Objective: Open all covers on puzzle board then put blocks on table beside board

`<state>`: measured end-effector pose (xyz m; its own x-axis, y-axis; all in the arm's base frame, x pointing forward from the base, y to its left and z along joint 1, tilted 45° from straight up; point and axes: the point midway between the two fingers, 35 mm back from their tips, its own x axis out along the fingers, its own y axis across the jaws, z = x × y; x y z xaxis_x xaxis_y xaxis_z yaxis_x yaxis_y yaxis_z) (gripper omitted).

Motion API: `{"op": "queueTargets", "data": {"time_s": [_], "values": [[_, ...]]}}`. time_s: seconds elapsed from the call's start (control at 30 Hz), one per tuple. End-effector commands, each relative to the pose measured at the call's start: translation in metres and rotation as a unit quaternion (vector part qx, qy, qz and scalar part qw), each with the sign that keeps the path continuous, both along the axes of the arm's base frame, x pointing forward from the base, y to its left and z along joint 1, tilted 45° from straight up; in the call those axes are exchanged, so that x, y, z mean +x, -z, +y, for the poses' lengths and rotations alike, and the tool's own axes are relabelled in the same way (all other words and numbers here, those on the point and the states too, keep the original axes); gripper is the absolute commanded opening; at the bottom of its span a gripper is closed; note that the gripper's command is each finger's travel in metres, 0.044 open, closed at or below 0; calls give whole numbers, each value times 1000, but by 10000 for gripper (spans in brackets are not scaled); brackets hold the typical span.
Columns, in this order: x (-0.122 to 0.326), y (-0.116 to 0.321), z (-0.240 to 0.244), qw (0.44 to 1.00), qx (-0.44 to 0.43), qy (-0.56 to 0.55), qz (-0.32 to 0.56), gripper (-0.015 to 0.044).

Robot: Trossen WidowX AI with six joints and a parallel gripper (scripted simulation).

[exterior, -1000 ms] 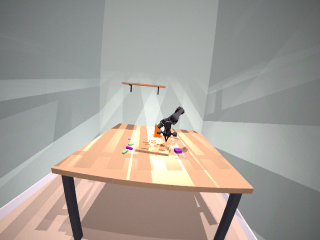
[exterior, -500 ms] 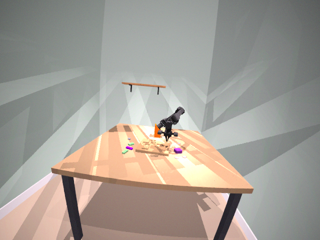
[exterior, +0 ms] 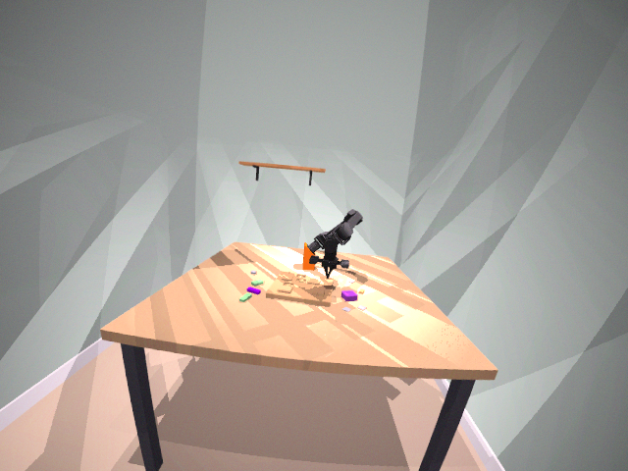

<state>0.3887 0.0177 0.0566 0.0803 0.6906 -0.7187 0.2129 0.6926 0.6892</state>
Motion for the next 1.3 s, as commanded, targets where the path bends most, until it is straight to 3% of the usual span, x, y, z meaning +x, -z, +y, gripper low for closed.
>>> {"op": "queueTargets", "data": {"time_s": [0.0, 1.27], "values": [[0, 2, 4, 1000, 2, -2, -1, 0], [4, 28, 30, 1000, 3, -1, -1, 0]]}}
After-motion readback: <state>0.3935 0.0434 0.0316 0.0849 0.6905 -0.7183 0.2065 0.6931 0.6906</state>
